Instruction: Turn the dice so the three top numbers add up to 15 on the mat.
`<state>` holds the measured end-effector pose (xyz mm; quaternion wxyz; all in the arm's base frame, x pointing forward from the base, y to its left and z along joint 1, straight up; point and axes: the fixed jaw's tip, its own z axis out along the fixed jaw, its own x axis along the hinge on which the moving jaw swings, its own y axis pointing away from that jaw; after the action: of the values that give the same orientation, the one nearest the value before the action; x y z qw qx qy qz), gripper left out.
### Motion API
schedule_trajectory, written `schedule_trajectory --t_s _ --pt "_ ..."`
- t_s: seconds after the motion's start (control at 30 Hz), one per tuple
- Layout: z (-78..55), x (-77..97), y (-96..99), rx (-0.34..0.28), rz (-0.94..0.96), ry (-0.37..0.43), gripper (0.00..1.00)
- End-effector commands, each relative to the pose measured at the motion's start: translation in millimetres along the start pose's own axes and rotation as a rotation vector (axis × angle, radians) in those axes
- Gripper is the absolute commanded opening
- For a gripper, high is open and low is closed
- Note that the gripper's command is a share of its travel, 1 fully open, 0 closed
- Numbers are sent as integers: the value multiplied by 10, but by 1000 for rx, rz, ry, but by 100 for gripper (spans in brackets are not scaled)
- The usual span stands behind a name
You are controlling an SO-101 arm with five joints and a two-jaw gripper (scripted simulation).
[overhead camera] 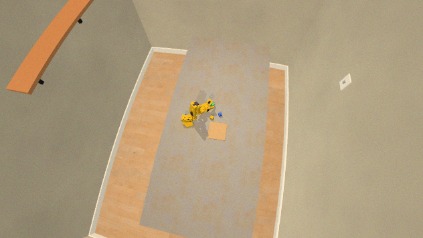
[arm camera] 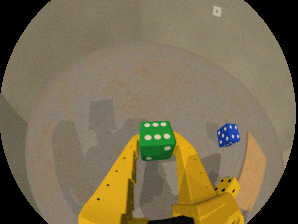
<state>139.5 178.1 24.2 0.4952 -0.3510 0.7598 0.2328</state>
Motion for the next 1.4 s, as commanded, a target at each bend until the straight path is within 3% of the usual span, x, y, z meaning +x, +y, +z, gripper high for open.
schedule_trajectory --t_s 0.0,0.4,0.7,1.07,1.37 --pt "31 -80 19 -8 7 -52 0" --pt "41 -56 19 -8 7 -52 1" --pt "41 -56 19 -8 7 -52 13" --pt "41 -56 19 -8 7 -52 15" --pt "41 -56 19 -8 7 -52 23"
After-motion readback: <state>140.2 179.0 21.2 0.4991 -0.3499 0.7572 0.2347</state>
